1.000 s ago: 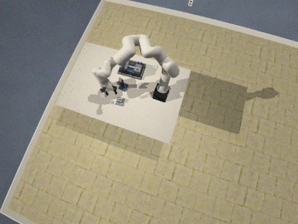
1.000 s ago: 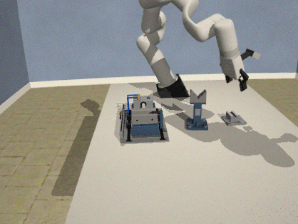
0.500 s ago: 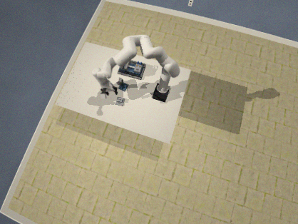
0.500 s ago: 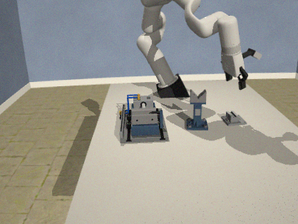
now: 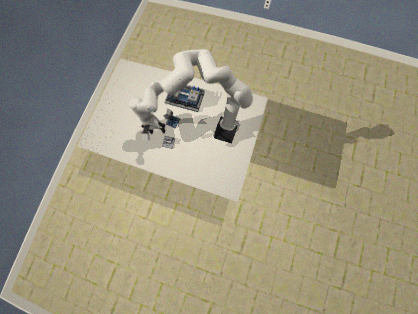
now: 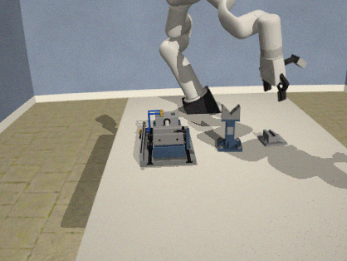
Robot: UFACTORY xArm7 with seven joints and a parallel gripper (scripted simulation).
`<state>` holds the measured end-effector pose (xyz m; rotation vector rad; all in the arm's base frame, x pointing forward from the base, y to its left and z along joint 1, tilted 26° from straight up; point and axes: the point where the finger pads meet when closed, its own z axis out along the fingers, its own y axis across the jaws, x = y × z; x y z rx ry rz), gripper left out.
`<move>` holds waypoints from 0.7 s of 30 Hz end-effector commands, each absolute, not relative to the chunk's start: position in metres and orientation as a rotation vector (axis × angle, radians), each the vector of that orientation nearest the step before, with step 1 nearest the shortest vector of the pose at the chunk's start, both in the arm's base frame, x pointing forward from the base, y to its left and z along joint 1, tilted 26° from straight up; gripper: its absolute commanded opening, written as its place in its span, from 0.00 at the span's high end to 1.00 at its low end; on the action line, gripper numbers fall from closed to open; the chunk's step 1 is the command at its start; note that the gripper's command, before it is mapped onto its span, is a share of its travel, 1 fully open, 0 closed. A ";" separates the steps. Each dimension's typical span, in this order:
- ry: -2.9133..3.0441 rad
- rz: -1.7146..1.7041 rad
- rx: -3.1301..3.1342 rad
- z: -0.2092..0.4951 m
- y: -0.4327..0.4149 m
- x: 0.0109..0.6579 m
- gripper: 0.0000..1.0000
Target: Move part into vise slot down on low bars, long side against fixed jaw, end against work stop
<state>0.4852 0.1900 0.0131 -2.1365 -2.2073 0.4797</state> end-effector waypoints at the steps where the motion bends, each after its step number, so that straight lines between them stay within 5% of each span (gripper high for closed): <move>1: -2.220 0.534 -2.235 0.024 0.199 0.480 0.00; 21: -2.226 0.574 -2.325 0.032 0.204 0.475 0.00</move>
